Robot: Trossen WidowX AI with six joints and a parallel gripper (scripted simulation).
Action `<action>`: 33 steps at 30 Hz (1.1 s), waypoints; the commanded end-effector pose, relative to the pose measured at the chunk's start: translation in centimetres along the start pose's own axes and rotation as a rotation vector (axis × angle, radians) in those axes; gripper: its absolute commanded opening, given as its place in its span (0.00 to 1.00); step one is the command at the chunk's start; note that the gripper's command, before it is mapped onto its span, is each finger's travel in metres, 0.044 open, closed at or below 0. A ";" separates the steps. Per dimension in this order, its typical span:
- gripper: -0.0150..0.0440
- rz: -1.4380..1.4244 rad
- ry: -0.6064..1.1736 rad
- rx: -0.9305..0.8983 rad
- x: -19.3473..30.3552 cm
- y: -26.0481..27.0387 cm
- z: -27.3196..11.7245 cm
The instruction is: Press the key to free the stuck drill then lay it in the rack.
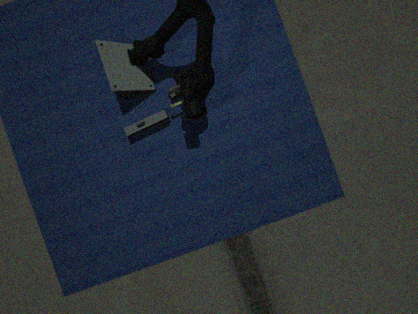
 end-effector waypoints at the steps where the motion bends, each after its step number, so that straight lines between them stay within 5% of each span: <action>1: 0.25 -0.005 0.003 0.006 0.1 -0.1 -0.3; 33: 0.25 -0.005 0.004 0.006 0.1 -0.4 -0.9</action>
Point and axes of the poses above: the point midway between the two fingers, 35 mm back from their tips, its own z axis out along the fingers, its own y axis across the jaws, x = y × z, the point moved 4 cm from there along -z, back along the fingers, and after that the axes turned 9 degrees about -z, right-handed, at the moved point
